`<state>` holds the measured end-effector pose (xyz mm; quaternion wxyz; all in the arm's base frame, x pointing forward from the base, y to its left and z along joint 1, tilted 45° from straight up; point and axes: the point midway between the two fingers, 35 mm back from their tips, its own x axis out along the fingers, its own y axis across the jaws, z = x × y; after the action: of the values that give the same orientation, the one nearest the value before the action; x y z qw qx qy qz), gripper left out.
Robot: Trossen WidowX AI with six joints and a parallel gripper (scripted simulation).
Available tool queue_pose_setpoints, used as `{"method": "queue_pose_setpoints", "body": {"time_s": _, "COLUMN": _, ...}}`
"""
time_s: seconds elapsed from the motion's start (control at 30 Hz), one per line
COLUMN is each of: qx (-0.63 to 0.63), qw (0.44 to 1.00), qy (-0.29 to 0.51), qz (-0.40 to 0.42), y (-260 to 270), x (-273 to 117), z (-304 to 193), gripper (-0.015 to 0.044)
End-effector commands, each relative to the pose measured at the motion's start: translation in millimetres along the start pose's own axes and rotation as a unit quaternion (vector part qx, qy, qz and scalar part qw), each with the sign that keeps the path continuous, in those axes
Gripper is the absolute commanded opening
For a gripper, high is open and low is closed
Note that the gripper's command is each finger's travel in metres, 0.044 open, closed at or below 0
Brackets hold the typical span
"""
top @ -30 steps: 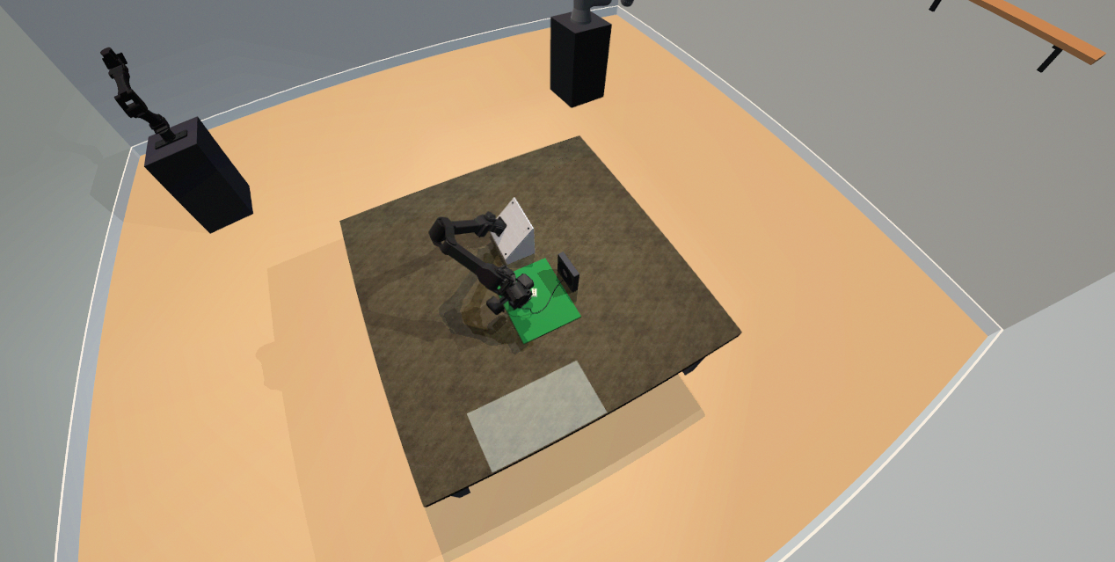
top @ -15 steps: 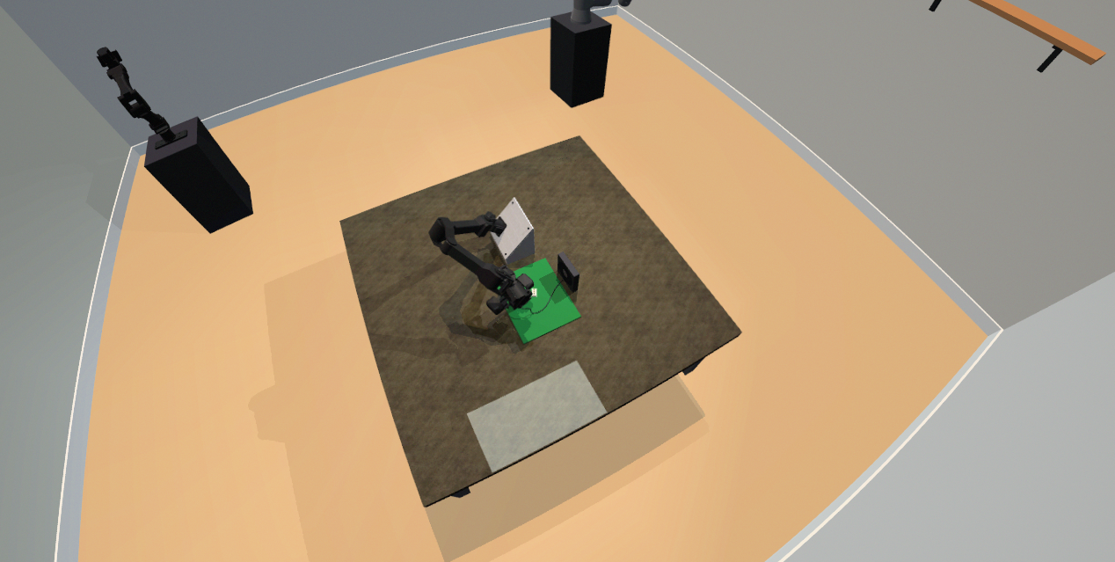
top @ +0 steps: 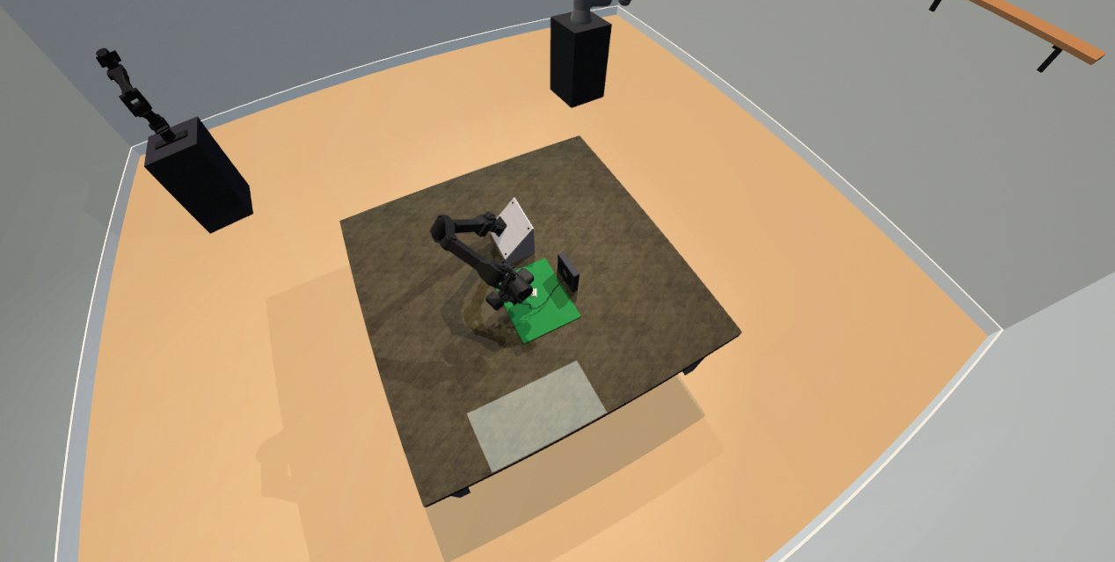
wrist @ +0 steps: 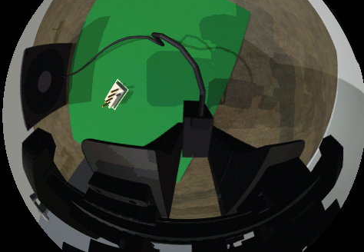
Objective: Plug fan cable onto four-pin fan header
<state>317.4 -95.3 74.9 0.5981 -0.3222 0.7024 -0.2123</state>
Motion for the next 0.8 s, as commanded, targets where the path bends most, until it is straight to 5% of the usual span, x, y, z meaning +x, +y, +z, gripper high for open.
{"method": "queue_pose_setpoints", "body": {"time_s": 0.0, "qx": 0.005, "qw": 1.000, "qy": -0.002, "qz": 0.001, "y": -1.7, "x": -14.5, "z": 0.0, "gripper": 0.0000}}
{"method": "queue_pose_setpoints", "body": {"time_s": 0.77, "qx": 0.342, "qw": 0.940, "qy": -0.002, "qz": 0.004, "y": 91.6, "x": -12.8, "z": 17.0, "gripper": 0.0000}}
